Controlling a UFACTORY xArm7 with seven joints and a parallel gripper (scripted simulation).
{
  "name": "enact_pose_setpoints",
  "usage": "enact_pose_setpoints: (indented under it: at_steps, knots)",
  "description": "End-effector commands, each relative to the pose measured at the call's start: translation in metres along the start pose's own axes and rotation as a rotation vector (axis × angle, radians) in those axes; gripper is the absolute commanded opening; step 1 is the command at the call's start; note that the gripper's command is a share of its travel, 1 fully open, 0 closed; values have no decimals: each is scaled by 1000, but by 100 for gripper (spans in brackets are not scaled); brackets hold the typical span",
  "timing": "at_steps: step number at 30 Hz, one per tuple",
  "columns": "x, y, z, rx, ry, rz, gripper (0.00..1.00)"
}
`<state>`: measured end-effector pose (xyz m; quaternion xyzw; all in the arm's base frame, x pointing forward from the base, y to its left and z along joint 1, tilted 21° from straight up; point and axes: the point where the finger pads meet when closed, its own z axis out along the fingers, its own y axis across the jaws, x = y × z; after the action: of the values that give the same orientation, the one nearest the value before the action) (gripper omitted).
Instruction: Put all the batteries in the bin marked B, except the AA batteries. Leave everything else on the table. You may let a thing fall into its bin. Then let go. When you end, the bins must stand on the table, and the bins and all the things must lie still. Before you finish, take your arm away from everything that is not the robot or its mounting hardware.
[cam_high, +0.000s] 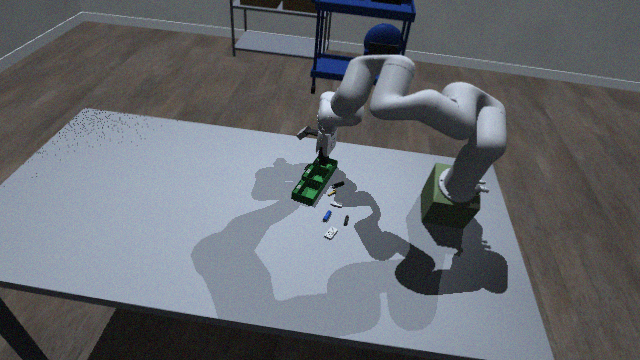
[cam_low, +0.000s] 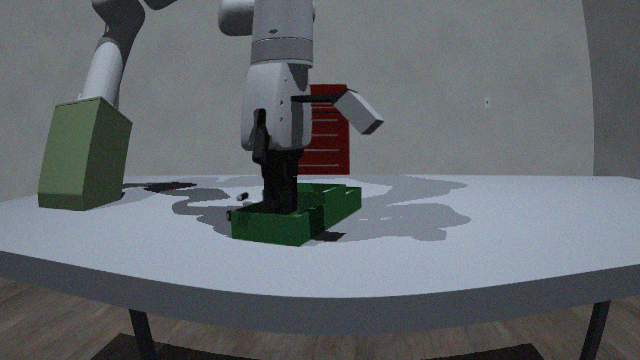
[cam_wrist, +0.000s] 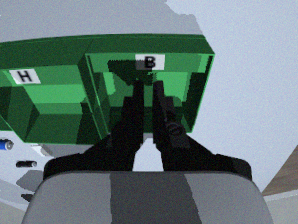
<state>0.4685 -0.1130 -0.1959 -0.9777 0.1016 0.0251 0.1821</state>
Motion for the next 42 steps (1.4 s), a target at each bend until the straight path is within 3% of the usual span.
enact_pose_setpoints:
  at_steps: [1,10,18,25,40,42]
  knots:
    - [2,1,-9,-2,4,0,7]
    - [2,1,-18,-2,4,0,7]
    - [2,1,-50,-2,4,0,7]
    - [2,1,-50,-2,4,0,7]
    - [-7,-74,-50,-1,5,0,7]
    - [-7,-74,-50,-1,5,0,7]
